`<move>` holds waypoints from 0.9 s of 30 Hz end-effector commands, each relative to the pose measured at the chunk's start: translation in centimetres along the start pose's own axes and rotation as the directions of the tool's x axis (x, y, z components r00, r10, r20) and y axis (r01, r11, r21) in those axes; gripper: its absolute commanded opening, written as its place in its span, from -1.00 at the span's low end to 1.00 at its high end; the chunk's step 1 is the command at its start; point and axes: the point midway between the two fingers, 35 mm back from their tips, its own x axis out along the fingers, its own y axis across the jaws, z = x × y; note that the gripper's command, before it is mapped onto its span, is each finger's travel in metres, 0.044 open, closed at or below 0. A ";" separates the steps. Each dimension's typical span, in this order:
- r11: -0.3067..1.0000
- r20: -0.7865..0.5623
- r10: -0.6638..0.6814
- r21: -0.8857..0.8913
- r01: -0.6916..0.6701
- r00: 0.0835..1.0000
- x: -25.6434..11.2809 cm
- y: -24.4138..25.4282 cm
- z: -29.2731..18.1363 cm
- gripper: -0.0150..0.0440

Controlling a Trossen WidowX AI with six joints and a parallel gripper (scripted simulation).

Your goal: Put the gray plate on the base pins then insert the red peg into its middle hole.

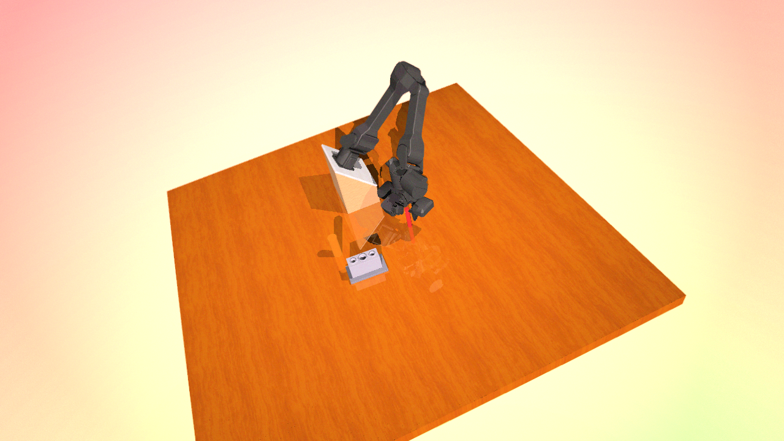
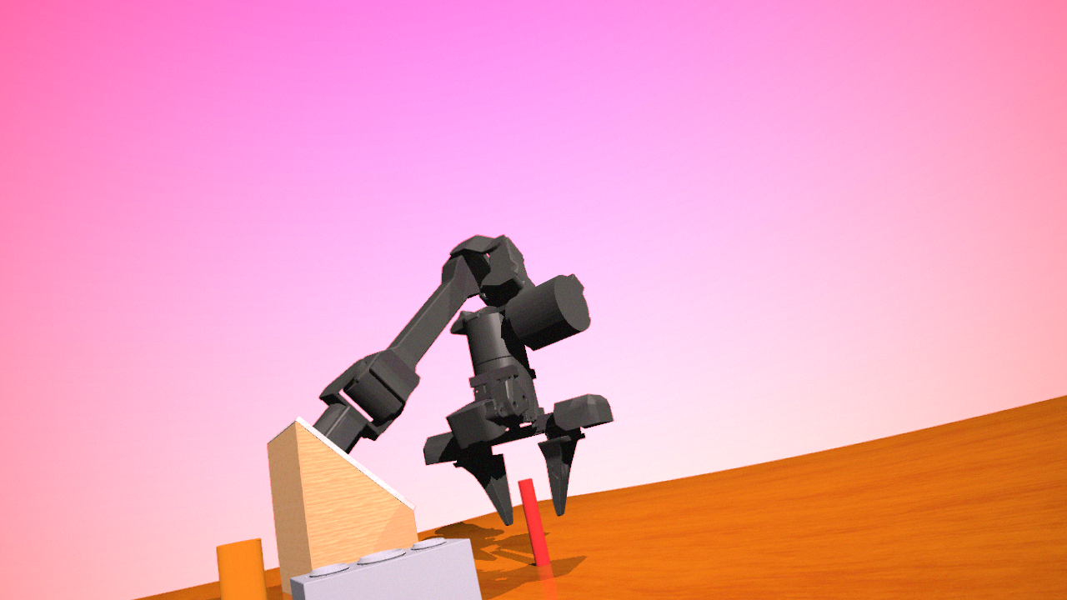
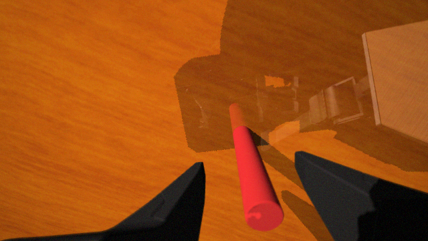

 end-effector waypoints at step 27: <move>1.000 0.013 -0.005 0.006 0.005 1.000 -1.8 0.2 0.5 -0.49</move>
